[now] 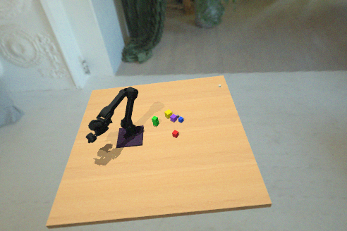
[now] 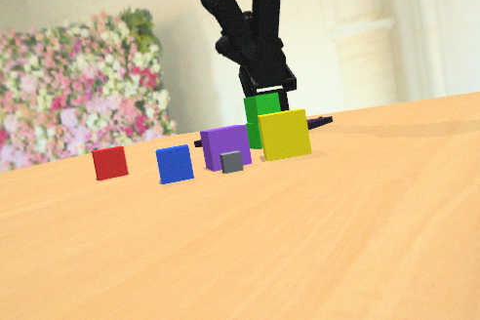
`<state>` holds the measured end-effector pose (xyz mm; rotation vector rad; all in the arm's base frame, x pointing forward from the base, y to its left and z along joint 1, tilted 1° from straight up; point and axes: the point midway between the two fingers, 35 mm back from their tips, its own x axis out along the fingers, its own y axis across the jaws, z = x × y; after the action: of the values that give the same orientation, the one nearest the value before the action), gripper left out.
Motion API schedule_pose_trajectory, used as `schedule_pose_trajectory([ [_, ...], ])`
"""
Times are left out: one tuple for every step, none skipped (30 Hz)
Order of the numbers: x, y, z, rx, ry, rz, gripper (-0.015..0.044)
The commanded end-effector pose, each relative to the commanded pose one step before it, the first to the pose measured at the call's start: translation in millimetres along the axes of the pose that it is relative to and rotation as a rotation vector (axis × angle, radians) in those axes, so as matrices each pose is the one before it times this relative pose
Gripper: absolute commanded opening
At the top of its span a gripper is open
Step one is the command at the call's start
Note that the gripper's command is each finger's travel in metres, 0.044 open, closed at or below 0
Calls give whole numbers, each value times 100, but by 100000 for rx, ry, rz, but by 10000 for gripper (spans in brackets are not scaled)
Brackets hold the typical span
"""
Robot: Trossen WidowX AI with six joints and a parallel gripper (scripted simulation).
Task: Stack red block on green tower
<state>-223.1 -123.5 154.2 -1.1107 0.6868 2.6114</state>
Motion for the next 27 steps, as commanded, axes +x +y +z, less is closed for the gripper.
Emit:
schedule_pose_trajectory([
  [-1221, 2415, -2617, -14807, 8543, 6752, 440],
  [-194, 535, -560, -3204, 1767, 1320, 440],
  [-214, 518, -492, -3247, 1488, 1205, 440],
  [-213, 524, -489, -3257, 1468, 1207, 440],
  [-212, 529, -487, -3266, 1448, 1209, 440],
  [-210, 535, -485, -3274, 1429, 1211, 440],
  [-209, 541, -482, -3283, 1409, 1212, 440],
  [-207, 546, -480, -3292, 1390, 1213, 440],
  [-206, 552, -477, -3300, 1370, 1213, 440],
  [-204, 557, -475, -3309, 1352, 1213, 440],
  [-203, 563, -472, -3317, 1333, 1212, 440],
  [-201, 569, -470, -3325, 1314, 1211, 440],
  [-191, 602, -480, -3154, 1271, 1195, 440],
  [-190, 607, -480, -3163, 1255, 1190, 440],
  [-188, 612, -478, -3172, 1239, 1185, 440],
  [-187, 617, -477, -3180, 1223, 1179, 440],
  [-185, 622, -476, -3188, 1207, 1172, 440],
  [-183, 627, -475, -3195, 1191, 1166, 440],
  [-181, 632, -474, -3203, 1176, 1159, 440],
  [-179, 637, -472, -3211, 1161, 1152, 440],
  [-177, 641, -471, -3218, 1146, 1144, 440],
  [-175, 646, -469, -3225, 1131, 1136, 440],
  [-169, 637, -470, -3188, 1048, 1154, 440],
  [-167, 642, -468, -3195, 1034, 1146, 440],
  [-165, 647, -467, -3201, 1021, 1139, 440],
  [-163, 652, -465, -3208, 1008, 1131, 440],
  [-161, 657, -463, -3214, 996, 1123, 440],
])
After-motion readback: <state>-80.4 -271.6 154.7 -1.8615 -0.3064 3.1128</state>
